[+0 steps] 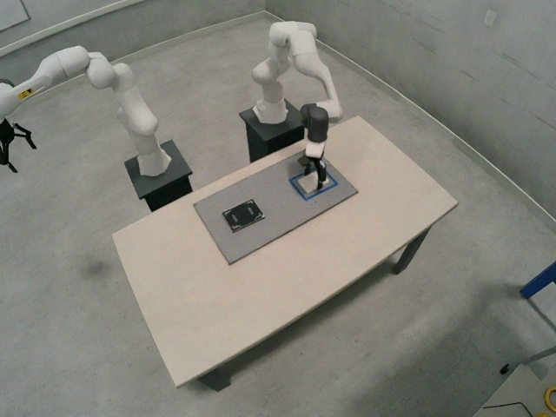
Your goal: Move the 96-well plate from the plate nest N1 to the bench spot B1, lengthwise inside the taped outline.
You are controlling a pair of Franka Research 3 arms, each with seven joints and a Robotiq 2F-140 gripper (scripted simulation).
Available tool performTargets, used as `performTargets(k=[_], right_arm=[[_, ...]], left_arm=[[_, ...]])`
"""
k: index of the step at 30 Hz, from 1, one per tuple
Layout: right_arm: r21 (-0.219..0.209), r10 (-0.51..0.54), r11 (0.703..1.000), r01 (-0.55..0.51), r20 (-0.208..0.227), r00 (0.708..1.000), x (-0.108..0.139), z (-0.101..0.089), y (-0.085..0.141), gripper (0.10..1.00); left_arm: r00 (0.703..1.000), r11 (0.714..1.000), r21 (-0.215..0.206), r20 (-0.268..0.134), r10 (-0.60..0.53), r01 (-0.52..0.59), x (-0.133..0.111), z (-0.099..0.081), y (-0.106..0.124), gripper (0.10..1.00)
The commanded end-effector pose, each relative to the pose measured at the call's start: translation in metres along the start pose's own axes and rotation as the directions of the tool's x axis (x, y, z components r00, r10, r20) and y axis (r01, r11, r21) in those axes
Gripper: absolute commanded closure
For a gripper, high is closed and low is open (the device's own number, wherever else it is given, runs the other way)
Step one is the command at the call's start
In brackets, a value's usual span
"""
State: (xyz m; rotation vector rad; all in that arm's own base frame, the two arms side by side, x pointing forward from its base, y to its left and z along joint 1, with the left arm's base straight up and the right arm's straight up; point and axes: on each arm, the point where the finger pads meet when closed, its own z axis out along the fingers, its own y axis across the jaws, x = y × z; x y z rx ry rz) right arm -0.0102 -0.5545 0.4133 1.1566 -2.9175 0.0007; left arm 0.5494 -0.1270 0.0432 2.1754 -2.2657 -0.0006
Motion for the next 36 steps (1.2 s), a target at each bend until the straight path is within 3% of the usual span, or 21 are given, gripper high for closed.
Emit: performTargets(k=[1,36], right_arm=[[0.000,0.000,1.000,0.000,0.000,1.000,0.0000,-0.0001,0.0000,0.098],[0.000,0.000,1.000,0.000,0.000,1.000,0.0000,-0.0001,0.0000,0.098]], left_arm=[[1.000,1.000,0.001,0.000,-0.002,0.002,0.0002,0.0010,0.0001,0.400],[1.000,1.000,0.001,0.000,-0.002,0.002,0.0002,-0.0023,0.0001,0.400]])
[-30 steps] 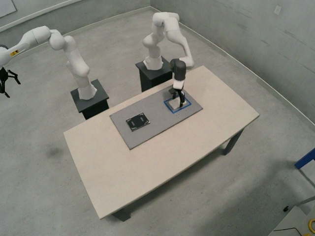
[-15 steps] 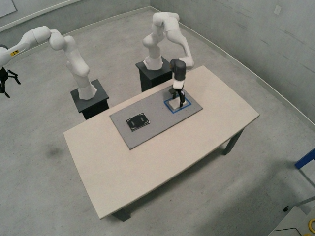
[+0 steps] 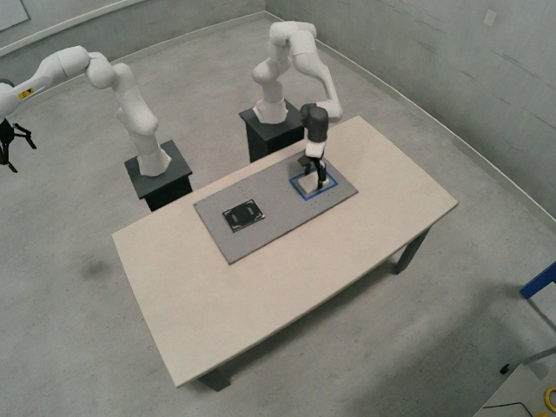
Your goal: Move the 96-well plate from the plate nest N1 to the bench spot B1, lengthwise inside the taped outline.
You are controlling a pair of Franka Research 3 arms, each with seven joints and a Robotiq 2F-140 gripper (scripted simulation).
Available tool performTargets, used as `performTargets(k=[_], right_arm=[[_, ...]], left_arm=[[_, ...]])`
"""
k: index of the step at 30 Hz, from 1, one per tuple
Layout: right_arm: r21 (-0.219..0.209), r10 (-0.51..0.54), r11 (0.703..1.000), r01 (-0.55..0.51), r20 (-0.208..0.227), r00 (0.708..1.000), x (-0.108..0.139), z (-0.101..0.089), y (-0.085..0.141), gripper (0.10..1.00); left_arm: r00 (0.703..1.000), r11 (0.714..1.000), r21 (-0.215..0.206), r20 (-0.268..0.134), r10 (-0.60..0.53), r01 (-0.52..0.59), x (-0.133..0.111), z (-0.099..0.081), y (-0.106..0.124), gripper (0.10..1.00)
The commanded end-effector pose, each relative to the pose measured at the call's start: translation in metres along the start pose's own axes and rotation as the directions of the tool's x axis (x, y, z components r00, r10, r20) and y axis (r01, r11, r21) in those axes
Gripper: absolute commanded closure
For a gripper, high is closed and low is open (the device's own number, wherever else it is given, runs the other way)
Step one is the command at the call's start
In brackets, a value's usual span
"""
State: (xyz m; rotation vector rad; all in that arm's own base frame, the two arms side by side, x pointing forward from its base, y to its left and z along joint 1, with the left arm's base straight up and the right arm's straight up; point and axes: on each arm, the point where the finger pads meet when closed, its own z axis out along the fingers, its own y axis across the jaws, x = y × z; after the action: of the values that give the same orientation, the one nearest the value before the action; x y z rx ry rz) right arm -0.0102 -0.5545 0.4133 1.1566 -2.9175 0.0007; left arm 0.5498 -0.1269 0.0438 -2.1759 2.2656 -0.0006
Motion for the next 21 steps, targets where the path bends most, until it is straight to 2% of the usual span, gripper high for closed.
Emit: performTargets(k=[1,12,21], right_arm=[[0.000,0.000,1.000,0.000,0.000,1.000,0.000,0.000,0.000,0.098],[0.000,0.000,1.000,0.000,0.000,1.000,0.000,0.000,0.000,0.098],[0.000,0.000,1.000,0.000,0.000,1.000,0.000,0.000,0.000,0.098]], left_arm=[[1.000,1.000,-0.001,0.000,-0.002,0.002,0.000,-0.002,0.000,0.400],[1.000,1.000,-0.001,0.000,-0.002,0.002,0.000,-0.013,0.000,0.400],[1.000,1.000,-0.001,0.000,-0.002,0.002,0.000,-0.029,0.000,0.400]])
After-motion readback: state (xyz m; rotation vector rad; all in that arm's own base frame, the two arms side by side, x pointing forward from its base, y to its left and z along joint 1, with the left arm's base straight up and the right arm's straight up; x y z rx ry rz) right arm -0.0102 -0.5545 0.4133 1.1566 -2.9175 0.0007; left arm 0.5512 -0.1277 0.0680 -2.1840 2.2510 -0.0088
